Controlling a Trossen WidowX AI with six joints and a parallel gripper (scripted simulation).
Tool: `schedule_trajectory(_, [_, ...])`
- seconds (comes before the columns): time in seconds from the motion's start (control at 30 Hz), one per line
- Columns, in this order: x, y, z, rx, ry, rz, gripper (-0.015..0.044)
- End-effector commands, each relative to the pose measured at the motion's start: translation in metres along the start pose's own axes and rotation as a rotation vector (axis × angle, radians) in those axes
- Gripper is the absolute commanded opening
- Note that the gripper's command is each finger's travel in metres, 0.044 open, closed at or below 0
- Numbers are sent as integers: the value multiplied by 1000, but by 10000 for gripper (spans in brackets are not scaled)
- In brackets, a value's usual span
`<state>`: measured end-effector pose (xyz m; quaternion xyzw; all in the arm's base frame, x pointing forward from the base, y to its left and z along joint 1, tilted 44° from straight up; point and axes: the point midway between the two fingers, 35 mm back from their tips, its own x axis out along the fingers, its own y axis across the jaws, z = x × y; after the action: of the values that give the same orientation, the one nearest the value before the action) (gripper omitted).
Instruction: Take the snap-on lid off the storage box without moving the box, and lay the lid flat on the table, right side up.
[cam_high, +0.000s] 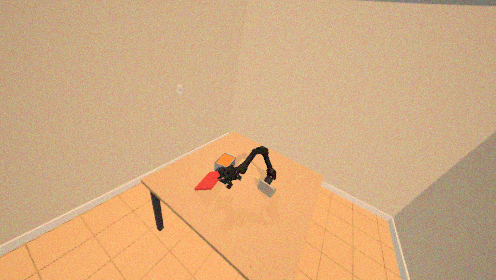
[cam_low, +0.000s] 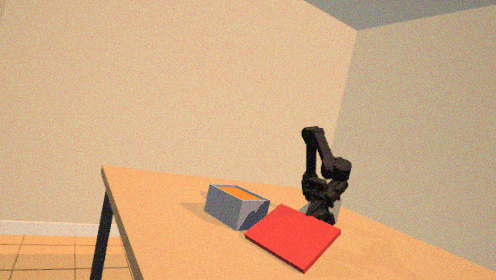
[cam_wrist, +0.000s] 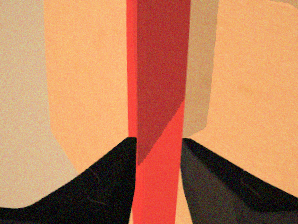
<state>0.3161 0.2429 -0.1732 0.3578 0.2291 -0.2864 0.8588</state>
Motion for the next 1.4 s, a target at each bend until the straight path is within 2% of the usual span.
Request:
schedule_trajectory(0.0, [9,-16,4,-18,-10,-31,0])
schedule_trajectory(1.2, [27,-39,5,-18,-11,-31,0])
schedule_trajectory(1.37, [21,-26,3,-18,-11,-31,131])
